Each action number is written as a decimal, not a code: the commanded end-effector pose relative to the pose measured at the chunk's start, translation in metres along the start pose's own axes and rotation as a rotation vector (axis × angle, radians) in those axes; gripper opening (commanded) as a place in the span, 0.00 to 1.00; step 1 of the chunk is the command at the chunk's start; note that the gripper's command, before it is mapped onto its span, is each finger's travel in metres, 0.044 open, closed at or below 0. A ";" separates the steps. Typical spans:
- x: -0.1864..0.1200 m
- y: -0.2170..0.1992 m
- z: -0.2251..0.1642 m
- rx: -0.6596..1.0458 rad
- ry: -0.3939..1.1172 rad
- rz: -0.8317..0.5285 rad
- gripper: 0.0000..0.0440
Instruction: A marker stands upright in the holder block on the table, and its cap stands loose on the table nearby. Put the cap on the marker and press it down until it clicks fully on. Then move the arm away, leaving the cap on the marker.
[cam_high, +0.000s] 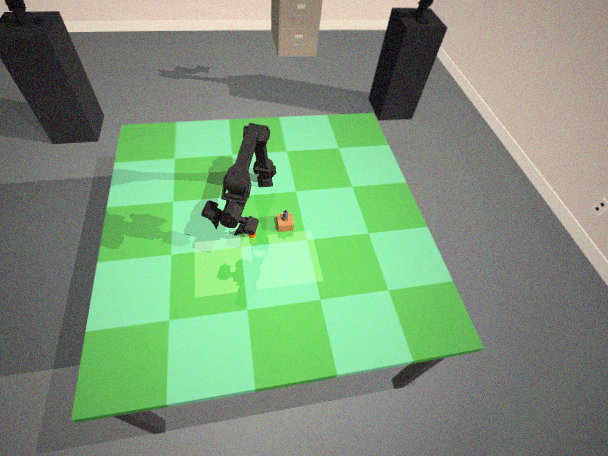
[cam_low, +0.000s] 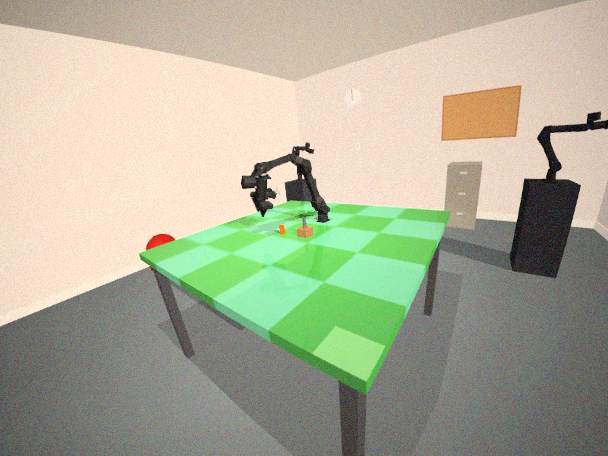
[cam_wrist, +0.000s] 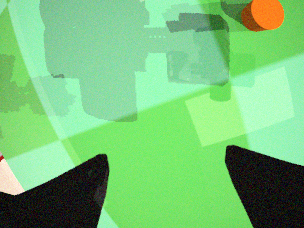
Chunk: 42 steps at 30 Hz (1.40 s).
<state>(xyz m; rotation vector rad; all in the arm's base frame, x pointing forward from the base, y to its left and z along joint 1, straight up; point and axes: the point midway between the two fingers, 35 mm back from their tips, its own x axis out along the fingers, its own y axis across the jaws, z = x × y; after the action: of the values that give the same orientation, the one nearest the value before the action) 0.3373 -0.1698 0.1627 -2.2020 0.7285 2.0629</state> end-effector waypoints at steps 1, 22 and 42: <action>0.006 -0.011 0.006 -0.021 -0.044 -0.029 0.72; 0.012 -0.052 0.039 -0.100 -0.189 -0.170 0.71; 0.028 -0.075 0.072 -0.141 -0.301 -0.291 0.67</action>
<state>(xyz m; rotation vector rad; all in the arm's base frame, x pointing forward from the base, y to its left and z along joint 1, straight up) 0.3005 -0.0904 0.1110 -1.8670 0.2595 2.2690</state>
